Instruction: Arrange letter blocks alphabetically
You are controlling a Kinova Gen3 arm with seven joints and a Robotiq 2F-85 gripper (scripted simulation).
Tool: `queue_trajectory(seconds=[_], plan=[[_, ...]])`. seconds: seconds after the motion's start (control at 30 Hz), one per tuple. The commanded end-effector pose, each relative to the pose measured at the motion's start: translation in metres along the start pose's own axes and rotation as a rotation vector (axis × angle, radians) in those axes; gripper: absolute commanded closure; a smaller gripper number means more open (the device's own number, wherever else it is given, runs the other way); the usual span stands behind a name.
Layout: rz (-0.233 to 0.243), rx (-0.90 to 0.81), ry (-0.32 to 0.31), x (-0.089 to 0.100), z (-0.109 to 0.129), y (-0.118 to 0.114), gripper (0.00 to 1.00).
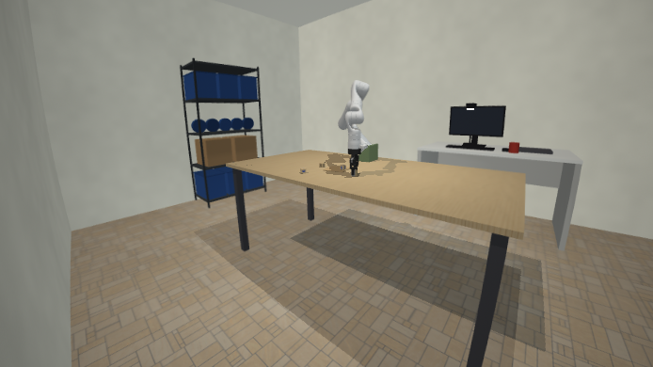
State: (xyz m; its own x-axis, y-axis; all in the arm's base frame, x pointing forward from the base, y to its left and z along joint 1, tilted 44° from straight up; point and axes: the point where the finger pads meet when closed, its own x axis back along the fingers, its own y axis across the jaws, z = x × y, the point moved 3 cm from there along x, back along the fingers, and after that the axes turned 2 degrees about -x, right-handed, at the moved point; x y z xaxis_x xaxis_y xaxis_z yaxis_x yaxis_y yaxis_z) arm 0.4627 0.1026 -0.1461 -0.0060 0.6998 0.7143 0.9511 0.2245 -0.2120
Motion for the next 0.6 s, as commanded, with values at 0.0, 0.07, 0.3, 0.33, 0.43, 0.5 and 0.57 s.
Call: queue_trajectory(seconds=[0.0,0.07,0.3,0.33,0.43,0.5,0.57], plan=[[-0.002,0.0,0.001,0.0013,0.0003,0.0006,0.33],[-0.002,0.0,0.001,0.0013,0.0003,0.0006,0.33],[-0.002,0.0,0.001,0.0013,0.0003,0.0006,0.54],[-0.002,0.0,0.001,0.0013,0.0003,0.0006,0.54],[-0.002,0.0,0.001,0.0013,0.0003,0.0006,0.54],[-0.002,0.0,0.001,0.0013,0.0003,0.0006,0.54],[-0.002,0.0,0.001,0.0013,0.0003,0.0006,0.54]])
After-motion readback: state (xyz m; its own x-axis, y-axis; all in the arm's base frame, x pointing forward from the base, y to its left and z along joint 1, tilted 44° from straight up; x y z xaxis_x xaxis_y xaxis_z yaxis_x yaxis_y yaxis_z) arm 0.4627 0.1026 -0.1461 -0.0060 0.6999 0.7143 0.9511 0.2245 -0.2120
